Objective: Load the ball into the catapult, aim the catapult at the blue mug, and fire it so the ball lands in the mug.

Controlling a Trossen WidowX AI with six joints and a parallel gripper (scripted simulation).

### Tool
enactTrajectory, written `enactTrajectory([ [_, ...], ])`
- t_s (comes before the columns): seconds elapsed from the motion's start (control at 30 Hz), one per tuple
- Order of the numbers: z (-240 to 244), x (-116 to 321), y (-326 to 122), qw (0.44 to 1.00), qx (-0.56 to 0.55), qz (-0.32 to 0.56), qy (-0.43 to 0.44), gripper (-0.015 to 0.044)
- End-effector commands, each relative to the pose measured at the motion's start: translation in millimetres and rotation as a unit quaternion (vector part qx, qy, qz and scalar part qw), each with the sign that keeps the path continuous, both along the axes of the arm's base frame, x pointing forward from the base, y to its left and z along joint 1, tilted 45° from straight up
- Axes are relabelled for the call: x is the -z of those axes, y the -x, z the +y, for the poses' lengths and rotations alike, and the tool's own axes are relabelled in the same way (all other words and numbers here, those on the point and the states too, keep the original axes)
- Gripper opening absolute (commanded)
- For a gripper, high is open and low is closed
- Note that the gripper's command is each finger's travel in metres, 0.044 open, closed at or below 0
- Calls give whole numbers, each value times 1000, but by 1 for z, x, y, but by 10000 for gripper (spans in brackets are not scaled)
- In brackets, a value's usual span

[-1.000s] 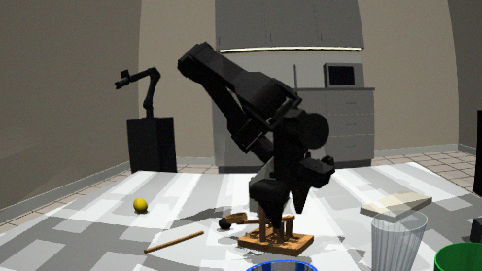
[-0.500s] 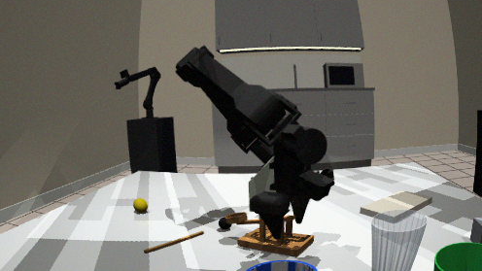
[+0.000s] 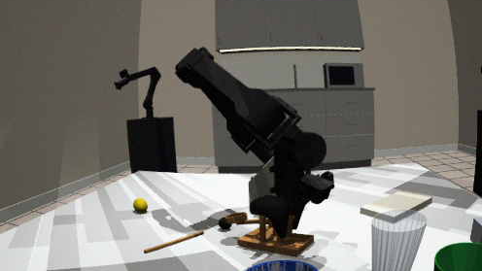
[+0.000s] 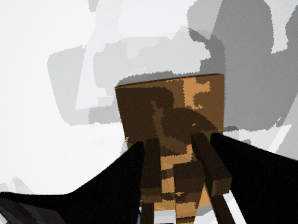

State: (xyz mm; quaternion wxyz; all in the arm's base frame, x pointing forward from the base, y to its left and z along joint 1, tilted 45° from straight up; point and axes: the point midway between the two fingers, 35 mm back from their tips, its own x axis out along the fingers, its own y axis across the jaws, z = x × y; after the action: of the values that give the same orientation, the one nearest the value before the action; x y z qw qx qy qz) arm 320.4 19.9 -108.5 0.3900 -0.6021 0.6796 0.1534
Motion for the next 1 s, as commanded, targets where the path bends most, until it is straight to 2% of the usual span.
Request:
enactTrajectory([
  [0.0, 0, 0, 0, 1000, 1, -1, 0, 145],
  [0.17, 0, 0, 0, 1000, 1, -1, 0, 111],
  [0.3, 28, -27, 0, 1000, 0, 0, -1, 6],
  [0.33, 34, -33, 1, 1000, 0, 0, -1, 0],
  [0.5, 36, -35, 1, 1000, 8, -8, -1, 0],
  [0.97, 34, -36, -2, 969, 175, -172, -7, 0],
])
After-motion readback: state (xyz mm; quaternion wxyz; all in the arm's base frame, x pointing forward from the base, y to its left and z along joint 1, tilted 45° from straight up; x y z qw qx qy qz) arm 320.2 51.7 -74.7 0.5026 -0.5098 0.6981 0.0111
